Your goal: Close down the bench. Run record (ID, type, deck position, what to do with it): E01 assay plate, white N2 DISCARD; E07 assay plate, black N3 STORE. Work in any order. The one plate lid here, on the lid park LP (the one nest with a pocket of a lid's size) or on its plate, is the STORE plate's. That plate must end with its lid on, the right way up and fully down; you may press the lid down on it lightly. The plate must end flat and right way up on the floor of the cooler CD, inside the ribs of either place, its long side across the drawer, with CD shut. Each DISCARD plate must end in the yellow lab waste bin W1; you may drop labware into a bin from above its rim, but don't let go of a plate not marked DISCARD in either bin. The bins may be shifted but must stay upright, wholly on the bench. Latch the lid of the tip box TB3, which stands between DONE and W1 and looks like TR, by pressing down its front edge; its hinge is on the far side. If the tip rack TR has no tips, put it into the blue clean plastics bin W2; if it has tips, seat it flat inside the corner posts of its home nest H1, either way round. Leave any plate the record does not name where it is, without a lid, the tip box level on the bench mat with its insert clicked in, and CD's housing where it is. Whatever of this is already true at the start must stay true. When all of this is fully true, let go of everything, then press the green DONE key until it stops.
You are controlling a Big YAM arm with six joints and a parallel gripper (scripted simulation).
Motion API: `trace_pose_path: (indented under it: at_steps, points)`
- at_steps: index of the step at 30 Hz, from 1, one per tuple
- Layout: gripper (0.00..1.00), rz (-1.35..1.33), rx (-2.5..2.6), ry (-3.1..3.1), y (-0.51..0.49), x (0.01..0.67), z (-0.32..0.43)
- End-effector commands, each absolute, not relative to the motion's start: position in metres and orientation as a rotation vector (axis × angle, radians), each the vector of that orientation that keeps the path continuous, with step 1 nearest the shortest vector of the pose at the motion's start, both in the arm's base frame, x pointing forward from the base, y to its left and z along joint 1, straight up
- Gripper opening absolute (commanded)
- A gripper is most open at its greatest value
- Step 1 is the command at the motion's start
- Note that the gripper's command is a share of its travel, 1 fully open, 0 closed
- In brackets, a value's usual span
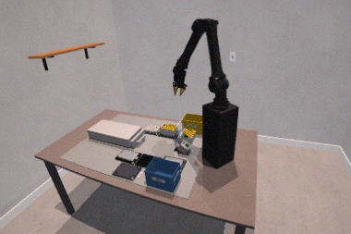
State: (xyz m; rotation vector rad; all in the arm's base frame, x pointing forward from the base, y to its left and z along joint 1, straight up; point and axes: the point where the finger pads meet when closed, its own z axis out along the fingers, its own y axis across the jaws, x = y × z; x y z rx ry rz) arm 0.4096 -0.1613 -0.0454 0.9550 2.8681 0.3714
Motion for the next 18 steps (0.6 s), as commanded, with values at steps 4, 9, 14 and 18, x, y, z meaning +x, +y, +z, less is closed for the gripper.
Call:
trace_pose_path:
  at_steps: [4, 9, 14, 18]
  points:
    - [0.00, 0.346, 0.771, 2.925, -0.127, 0.424, -0.058]
    - [0.00, 0.313, 0.665, 2.968, -0.104, 0.427, -0.069]
    - [0.00, 0.272, 0.533, 3.030, -0.089, 0.424, -0.076]
    - [0.00, 0.267, 0.544, 3.016, -0.072, 0.428, -0.084]
